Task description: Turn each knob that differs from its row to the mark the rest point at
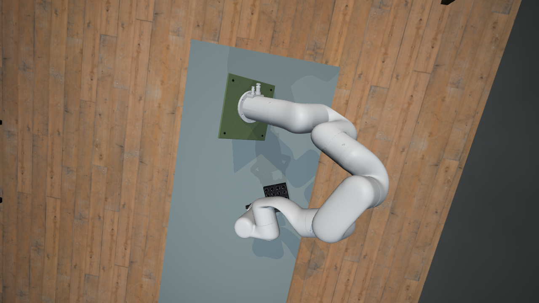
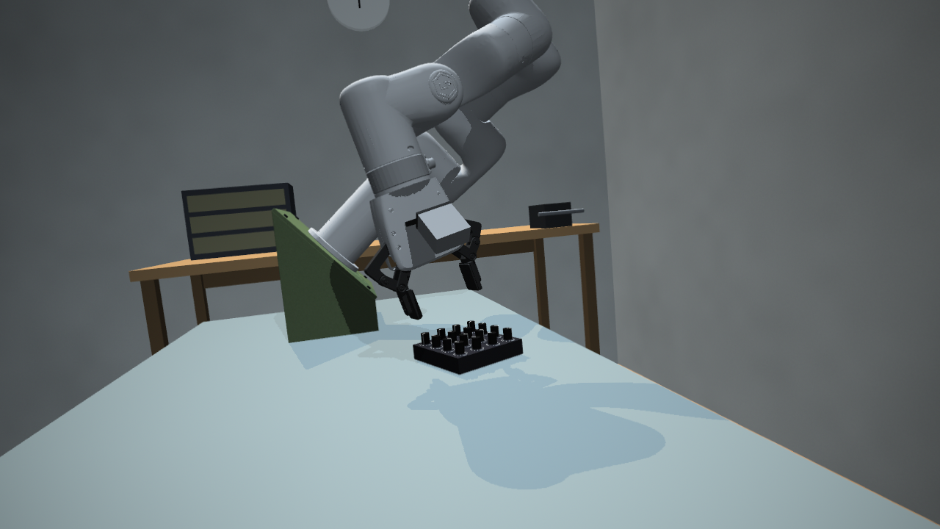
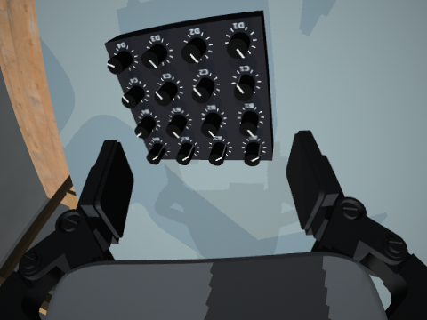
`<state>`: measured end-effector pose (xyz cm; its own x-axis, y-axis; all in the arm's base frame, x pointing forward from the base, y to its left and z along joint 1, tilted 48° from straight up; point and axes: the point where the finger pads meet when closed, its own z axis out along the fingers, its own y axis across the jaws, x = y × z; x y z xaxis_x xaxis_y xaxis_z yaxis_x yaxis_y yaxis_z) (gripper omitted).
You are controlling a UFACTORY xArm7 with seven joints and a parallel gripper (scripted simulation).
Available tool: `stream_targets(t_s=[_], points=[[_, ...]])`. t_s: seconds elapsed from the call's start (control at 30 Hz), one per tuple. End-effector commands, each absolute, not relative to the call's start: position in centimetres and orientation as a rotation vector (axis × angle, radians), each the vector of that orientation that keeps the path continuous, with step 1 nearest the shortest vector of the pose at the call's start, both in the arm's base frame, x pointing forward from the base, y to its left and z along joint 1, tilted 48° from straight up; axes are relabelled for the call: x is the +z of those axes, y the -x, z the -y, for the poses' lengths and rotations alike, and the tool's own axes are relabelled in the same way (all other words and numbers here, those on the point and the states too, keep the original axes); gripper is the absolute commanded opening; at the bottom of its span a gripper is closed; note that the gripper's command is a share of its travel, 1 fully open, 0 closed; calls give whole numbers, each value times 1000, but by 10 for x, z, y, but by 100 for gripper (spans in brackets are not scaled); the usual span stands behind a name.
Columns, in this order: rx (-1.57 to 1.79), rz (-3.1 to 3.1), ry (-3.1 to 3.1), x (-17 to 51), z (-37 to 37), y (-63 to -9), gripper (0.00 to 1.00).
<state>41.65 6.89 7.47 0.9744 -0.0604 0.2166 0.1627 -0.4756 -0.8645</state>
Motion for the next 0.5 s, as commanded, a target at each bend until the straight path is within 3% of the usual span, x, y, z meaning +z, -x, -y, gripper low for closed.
stream_targets(t_s=[0.0, 0.47], points=[[-283, 177, 2179, 82, -80, -413, 100], [-341, 340, 2305, 95, -92, -409, 100]])
